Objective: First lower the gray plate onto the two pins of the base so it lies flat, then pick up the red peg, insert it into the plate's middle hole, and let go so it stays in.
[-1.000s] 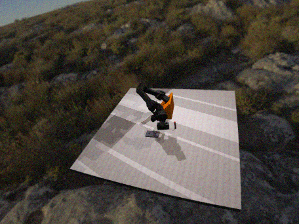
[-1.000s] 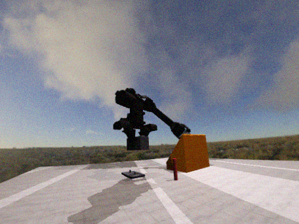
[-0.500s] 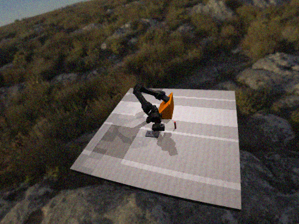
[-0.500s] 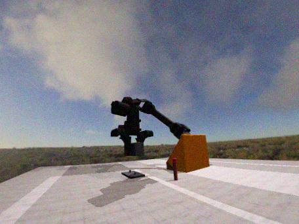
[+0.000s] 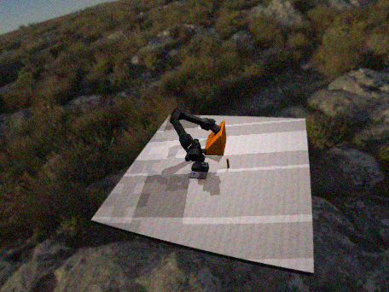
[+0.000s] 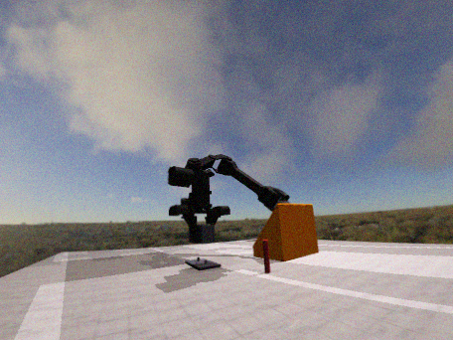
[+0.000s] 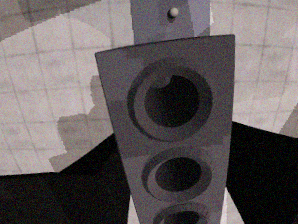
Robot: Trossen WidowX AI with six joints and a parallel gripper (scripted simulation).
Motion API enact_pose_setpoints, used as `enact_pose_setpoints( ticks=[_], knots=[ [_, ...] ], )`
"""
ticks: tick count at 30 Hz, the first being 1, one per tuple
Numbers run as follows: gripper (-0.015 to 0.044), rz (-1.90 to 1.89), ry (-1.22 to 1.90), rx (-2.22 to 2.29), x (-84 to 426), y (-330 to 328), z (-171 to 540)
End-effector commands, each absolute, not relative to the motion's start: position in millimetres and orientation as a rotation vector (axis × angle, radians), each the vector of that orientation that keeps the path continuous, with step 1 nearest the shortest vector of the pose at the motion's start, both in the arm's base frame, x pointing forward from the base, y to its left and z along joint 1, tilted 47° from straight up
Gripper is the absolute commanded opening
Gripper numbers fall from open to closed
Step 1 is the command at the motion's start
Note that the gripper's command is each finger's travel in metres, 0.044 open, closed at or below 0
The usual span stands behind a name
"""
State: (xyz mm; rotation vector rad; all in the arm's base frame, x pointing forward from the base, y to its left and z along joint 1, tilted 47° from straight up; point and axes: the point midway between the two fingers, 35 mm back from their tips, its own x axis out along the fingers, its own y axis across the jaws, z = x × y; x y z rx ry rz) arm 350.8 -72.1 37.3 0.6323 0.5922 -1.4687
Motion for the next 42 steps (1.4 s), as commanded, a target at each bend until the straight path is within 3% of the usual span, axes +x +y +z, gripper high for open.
enact_pose_setpoints(
  ticks=[1,12,42],
  knots=[
    [0.0,-1.476,0.579,0.631,344.7,-82.9,40.7],
    [0.0,-1.498,0.537,0.652,330.1,-112.0,49.8],
    [0.0,-1.499,0.536,0.652,329.8,-112.7,50.0]
  ],
)
